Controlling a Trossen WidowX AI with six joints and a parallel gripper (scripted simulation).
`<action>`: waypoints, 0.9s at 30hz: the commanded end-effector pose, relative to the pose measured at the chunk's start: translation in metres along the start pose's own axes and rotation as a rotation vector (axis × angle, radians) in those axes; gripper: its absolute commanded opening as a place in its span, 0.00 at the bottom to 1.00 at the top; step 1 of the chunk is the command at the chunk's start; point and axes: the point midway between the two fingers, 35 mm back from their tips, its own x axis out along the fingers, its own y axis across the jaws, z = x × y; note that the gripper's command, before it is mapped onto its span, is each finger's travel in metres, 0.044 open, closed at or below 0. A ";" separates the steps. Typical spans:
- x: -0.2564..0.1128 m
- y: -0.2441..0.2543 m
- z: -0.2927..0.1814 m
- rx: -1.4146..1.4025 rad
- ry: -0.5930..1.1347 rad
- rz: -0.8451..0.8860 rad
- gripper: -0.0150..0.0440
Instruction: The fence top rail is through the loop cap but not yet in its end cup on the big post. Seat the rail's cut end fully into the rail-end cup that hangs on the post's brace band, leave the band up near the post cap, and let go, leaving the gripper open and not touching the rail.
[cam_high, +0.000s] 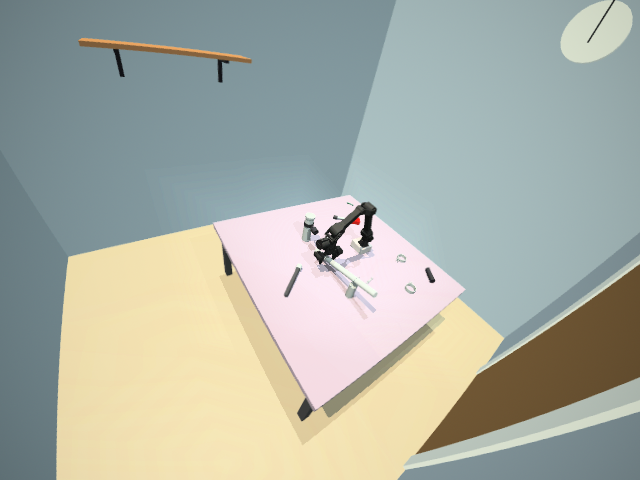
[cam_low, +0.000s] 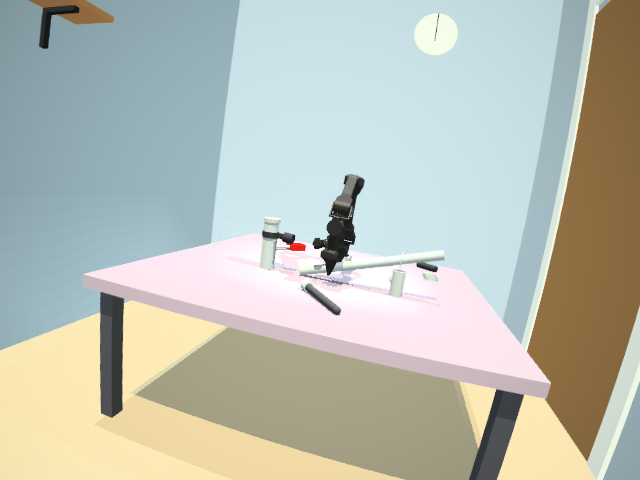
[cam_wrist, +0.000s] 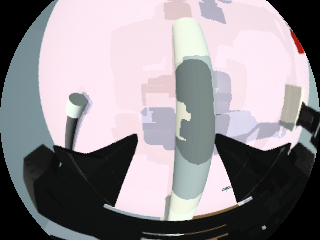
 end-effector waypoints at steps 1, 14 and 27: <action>0.006 -0.002 0.001 0.004 -0.006 -0.013 1.00; 0.006 -0.002 0.001 0.004 -0.006 -0.013 0.63; 0.006 -0.002 0.001 0.004 -0.006 -0.013 0.49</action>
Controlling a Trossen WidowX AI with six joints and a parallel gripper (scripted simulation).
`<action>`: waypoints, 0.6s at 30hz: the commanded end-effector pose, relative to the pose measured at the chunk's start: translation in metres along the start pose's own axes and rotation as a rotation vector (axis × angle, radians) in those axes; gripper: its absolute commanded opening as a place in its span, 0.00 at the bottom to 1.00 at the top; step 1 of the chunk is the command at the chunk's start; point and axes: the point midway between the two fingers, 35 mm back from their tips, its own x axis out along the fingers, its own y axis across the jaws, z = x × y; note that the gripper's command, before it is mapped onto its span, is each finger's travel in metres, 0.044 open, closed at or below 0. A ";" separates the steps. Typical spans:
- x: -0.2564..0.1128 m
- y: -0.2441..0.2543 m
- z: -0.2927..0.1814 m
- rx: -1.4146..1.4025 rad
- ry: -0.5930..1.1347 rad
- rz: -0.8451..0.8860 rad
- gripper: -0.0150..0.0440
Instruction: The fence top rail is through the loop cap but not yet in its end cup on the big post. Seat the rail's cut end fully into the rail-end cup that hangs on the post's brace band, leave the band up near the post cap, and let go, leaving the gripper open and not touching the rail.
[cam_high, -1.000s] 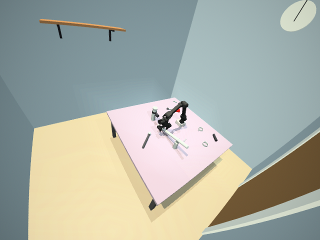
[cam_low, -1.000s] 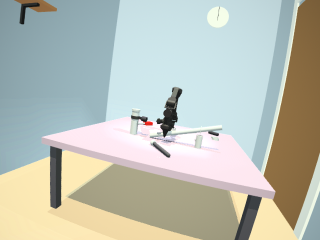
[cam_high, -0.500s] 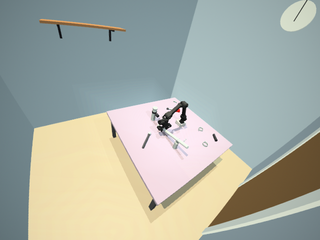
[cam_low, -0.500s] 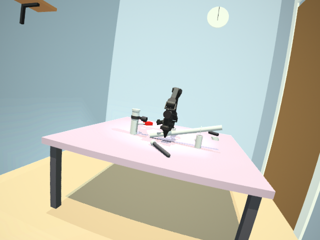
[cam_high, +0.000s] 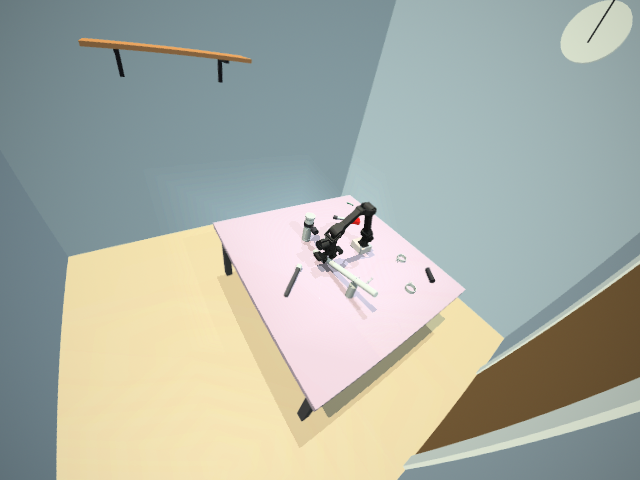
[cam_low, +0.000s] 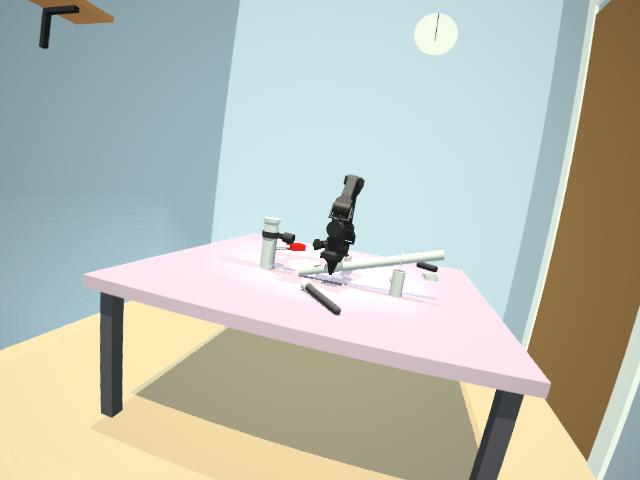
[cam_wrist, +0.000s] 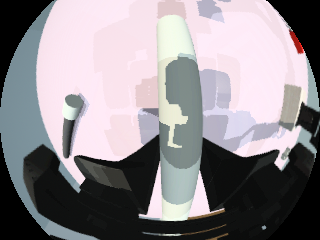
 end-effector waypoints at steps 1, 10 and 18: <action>0.002 0.001 0.000 0.003 -0.002 0.001 0.47; -0.010 0.000 0.002 0.005 -0.025 -0.001 0.25; -0.053 -0.004 0.015 0.020 -0.195 -0.006 0.25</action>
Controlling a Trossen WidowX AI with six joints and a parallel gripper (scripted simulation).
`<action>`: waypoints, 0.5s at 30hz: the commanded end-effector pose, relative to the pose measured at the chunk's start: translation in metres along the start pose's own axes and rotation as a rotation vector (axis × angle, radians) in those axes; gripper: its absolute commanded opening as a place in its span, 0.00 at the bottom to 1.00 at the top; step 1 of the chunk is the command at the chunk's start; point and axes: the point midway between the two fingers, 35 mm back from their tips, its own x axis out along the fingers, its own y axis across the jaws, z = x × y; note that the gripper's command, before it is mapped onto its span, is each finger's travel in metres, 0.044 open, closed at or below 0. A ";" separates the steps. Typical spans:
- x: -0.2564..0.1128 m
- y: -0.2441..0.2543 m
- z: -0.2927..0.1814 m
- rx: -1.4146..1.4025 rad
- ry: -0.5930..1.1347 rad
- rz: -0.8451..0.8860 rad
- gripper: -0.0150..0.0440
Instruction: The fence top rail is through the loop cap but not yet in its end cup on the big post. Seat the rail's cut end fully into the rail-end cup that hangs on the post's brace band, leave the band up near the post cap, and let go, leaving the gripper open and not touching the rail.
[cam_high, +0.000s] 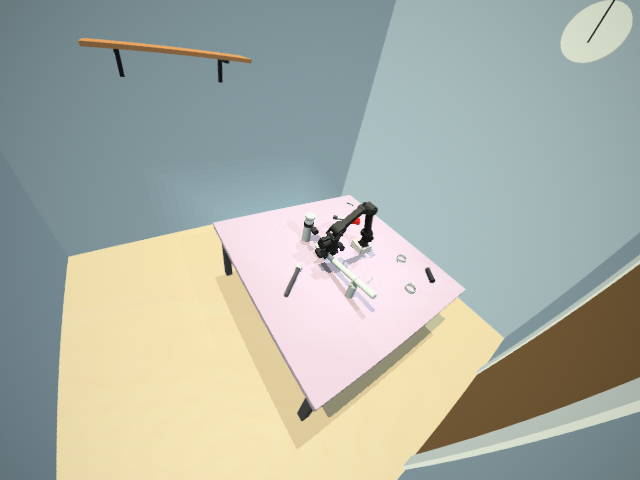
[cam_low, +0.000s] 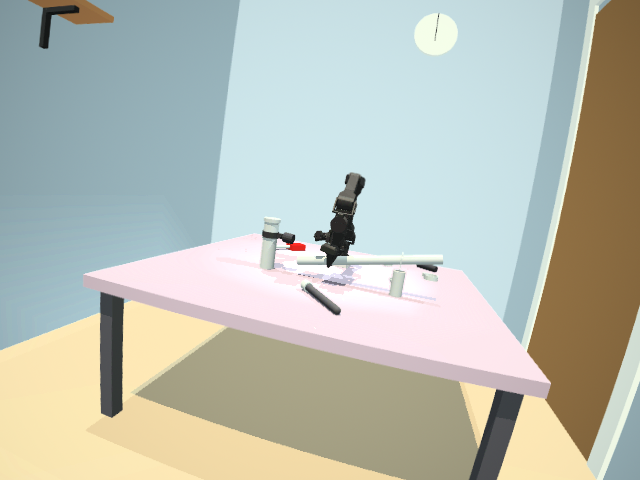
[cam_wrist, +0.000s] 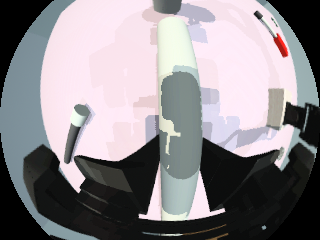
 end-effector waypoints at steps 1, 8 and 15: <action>-0.031 0.001 0.012 0.014 -0.088 0.034 0.25; -0.052 -0.003 0.021 0.021 -0.168 0.036 0.25; -0.048 -0.004 0.019 0.019 -0.160 0.028 0.25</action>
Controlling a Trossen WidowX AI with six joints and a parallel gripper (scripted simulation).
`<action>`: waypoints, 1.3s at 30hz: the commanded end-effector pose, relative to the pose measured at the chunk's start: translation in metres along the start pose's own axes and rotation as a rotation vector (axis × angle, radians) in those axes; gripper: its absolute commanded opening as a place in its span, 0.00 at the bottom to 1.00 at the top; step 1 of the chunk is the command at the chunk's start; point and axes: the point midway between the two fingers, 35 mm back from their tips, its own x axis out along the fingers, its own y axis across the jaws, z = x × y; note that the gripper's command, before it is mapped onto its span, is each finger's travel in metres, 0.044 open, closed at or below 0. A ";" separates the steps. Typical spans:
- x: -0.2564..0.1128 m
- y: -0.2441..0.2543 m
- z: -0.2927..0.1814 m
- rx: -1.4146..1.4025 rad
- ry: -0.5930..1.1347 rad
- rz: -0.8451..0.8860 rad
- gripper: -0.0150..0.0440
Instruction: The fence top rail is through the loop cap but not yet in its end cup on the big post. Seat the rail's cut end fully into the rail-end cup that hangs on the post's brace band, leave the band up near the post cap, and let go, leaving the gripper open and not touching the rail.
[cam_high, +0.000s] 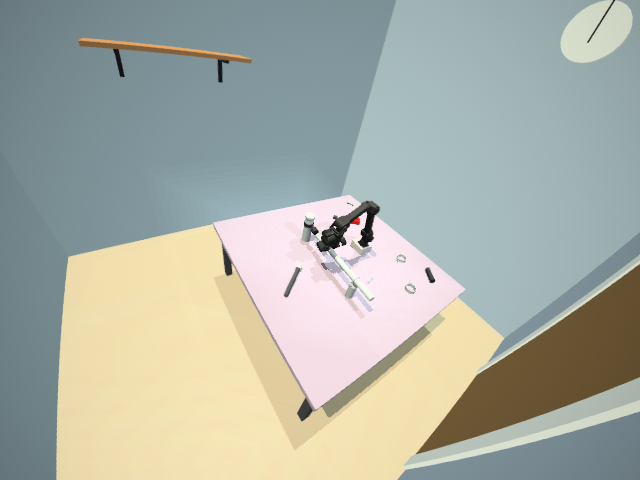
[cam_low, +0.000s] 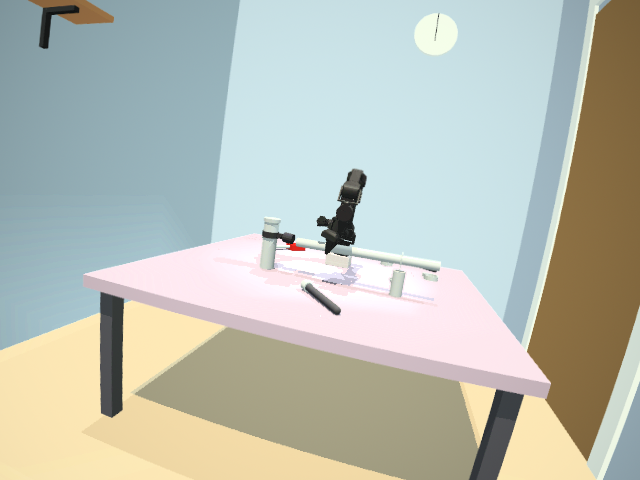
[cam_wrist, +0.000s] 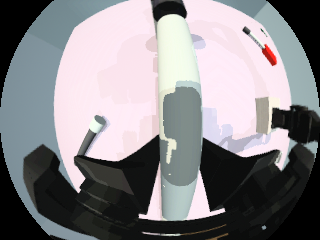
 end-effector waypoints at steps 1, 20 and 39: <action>-0.001 0.000 0.001 0.001 -0.004 0.004 0.25; -0.005 0.001 0.003 0.000 0.001 0.000 0.25; -0.005 0.003 0.014 -0.002 0.001 -0.002 0.25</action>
